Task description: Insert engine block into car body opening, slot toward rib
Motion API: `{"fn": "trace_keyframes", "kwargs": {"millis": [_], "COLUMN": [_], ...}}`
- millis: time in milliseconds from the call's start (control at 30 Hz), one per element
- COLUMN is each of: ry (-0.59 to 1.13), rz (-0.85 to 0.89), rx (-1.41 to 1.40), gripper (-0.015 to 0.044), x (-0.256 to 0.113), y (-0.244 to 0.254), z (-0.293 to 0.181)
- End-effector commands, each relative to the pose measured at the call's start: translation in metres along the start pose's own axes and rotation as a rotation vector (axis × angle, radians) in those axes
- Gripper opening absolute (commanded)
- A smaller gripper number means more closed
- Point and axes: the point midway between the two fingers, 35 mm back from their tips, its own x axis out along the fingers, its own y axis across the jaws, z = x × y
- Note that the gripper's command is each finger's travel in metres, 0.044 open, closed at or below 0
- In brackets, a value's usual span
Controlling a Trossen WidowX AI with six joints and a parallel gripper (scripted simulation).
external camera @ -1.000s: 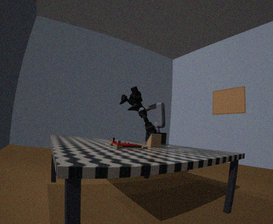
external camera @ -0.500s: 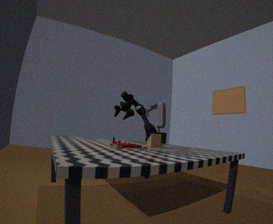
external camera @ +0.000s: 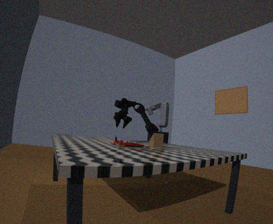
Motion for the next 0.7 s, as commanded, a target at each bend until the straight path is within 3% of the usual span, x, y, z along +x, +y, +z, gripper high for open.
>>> {"fn": "trace_keyframes", "kwargs": {"millis": [0, 133, 667], "ry": [0.091, 0.180, 0.184], "rz": [0.013, 0.018, 0.017], "rx": [0.076, 0.147, 0.151], "gripper": [0.0440, 0.0440, 0.0440], "x": [0.016, 0.030, 0.080], "y": [-0.007, -0.013, -0.012], "z": [-0.011, -0.022, -0.034]}}
